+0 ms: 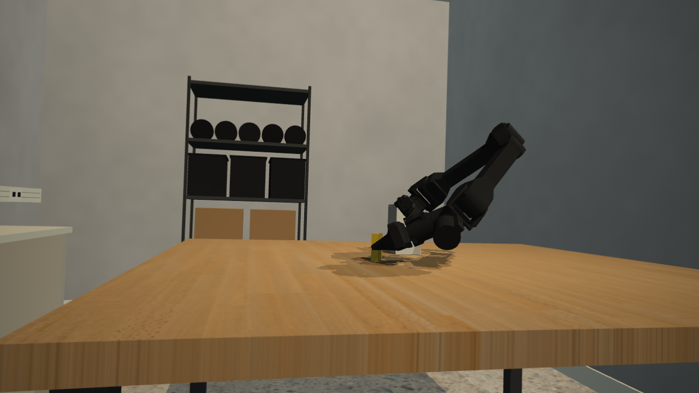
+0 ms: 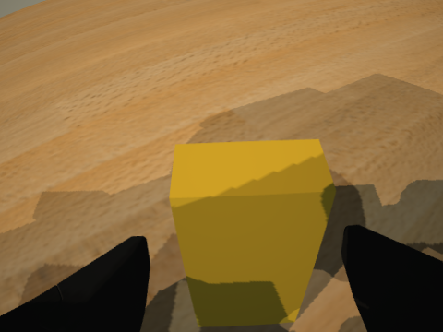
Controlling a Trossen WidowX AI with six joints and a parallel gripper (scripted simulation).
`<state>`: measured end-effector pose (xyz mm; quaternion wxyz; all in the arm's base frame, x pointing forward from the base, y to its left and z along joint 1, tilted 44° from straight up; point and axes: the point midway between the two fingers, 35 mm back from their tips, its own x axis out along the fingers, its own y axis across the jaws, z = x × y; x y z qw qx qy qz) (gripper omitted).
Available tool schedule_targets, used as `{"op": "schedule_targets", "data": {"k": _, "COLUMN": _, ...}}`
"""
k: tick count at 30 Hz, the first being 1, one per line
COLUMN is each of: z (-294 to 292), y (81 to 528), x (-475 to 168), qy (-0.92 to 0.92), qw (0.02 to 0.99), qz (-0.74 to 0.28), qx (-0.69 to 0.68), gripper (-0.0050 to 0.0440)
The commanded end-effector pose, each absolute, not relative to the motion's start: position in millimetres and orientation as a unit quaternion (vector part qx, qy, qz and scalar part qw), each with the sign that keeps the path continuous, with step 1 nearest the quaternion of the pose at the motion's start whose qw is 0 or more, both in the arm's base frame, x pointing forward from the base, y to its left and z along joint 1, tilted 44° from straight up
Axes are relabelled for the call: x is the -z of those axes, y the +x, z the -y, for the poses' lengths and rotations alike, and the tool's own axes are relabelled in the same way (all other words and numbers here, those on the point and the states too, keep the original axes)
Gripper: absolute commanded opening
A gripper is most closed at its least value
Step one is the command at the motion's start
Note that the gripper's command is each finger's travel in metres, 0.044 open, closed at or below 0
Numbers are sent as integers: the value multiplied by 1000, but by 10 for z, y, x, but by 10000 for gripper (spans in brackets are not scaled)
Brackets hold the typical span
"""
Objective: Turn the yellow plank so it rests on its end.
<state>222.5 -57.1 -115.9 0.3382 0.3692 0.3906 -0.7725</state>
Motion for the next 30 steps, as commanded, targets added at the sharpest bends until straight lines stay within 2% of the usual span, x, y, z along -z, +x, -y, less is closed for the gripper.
{"op": "schedule_targets", "data": {"k": 1, "z": 561, "y": 2259, "x": 1153, "qy": 374, "qw": 339, "qz": -389, "qx": 770, "gripper": 440}}
{"op": "schedule_targets", "data": {"k": 17, "z": 563, "y": 2265, "x": 1145, "qy": 375, "qw": 340, "qz": -389, "qx": 770, "gripper": 440}}
{"op": "schedule_targets", "data": {"k": 30, "z": 685, "y": 2388, "x": 780, "qy": 380, "qw": 345, "qz": -384, "qx": 767, "gripper": 440}}
